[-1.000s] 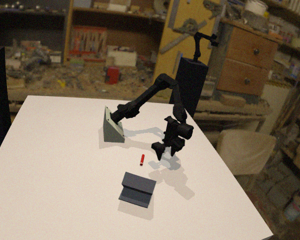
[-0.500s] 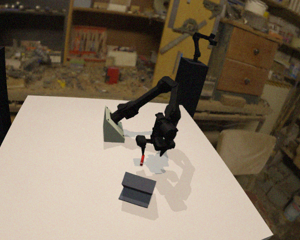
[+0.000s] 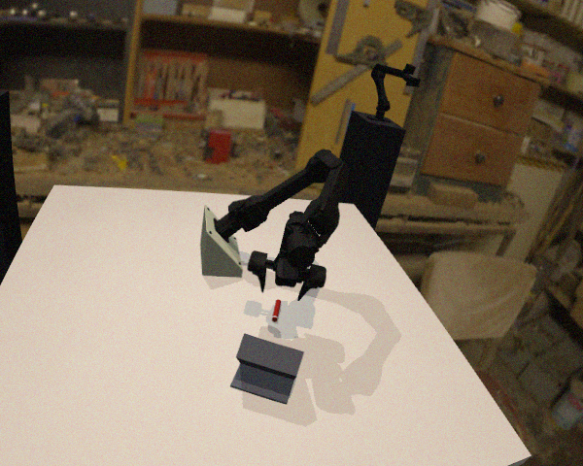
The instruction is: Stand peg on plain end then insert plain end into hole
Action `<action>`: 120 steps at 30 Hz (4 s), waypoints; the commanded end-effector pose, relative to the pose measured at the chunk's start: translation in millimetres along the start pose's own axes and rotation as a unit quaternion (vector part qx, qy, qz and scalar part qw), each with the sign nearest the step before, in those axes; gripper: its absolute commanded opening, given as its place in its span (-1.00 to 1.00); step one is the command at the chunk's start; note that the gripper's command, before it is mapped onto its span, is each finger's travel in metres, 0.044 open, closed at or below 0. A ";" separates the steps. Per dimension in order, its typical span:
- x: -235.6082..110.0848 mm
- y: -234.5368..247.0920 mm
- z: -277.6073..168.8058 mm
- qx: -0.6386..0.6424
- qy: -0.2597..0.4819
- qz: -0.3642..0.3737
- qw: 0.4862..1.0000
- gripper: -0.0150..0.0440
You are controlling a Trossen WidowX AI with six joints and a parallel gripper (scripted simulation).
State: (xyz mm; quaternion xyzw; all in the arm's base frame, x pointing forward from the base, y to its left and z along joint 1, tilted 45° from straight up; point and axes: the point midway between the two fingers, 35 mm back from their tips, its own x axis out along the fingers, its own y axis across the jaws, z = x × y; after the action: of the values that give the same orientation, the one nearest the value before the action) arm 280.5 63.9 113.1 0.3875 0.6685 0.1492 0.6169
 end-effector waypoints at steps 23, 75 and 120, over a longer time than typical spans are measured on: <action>39.4 -0.4 3.3 0.006 0.002 0.001 1.000 1.00; 74.6 0.6 -0.3 0.006 0.003 0.004 1.000 -0.25; 53.5 1.5 -14.0 0.005 -0.158 0.003 0.987 -0.32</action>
State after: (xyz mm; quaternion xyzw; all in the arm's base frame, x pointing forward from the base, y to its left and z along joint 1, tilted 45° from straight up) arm 274.8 107.0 78.9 0.4093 0.5709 0.0917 0.7058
